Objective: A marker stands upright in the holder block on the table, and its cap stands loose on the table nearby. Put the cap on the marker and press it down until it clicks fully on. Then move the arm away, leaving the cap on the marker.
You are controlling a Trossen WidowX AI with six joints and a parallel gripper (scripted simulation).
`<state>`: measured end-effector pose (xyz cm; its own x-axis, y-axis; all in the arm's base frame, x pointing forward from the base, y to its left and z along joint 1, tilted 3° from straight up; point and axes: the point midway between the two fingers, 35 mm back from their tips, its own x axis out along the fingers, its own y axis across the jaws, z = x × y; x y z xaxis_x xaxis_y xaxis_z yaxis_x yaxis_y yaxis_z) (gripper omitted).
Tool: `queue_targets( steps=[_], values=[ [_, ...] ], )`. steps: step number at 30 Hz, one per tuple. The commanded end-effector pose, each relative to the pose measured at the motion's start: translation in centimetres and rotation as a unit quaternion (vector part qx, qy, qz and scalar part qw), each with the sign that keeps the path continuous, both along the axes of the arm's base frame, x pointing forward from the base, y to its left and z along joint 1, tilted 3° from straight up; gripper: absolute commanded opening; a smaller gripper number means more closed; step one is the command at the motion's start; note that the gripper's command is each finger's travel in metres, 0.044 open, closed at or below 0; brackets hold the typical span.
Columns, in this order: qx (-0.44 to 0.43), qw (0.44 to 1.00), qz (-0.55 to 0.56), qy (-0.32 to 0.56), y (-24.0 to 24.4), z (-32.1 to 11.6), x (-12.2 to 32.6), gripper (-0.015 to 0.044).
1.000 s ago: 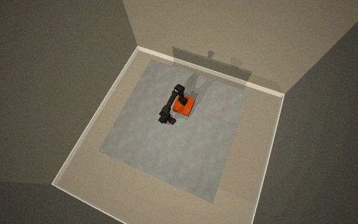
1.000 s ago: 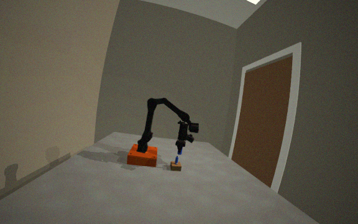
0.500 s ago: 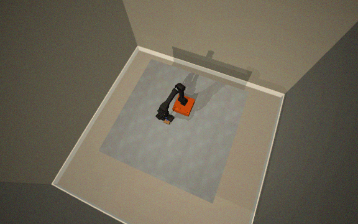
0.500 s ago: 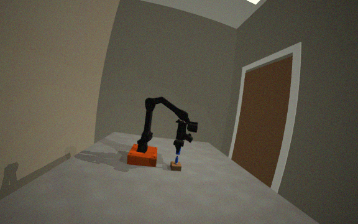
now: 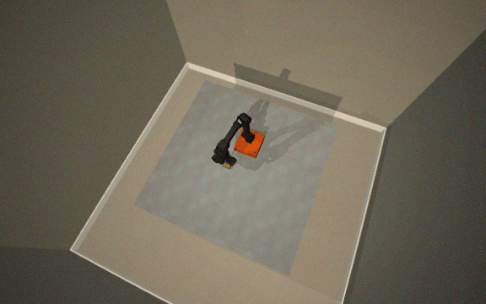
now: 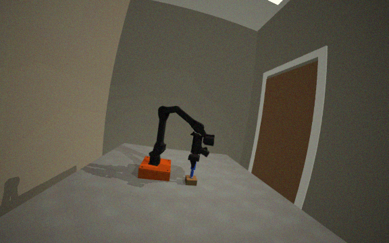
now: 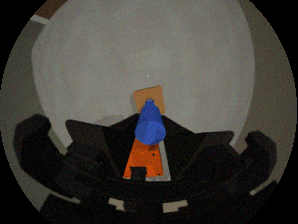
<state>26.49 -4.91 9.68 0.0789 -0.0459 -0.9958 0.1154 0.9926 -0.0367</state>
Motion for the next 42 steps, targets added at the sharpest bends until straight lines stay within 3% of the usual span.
queue_targets(
  steps=[1, 34, 42],
  values=[
    [0.002, 1.0, 0.002, 0.002, 0.0, -0.9, 0.1, 0.0],
    [0.002, 1.0, 0.002, 0.002, -0.1, -4.4, 0.2, 0.0],
    [0.001, 1.0, 0.0, 0.003, -0.1, -4.3, 0.2, 0.021]
  ],
)
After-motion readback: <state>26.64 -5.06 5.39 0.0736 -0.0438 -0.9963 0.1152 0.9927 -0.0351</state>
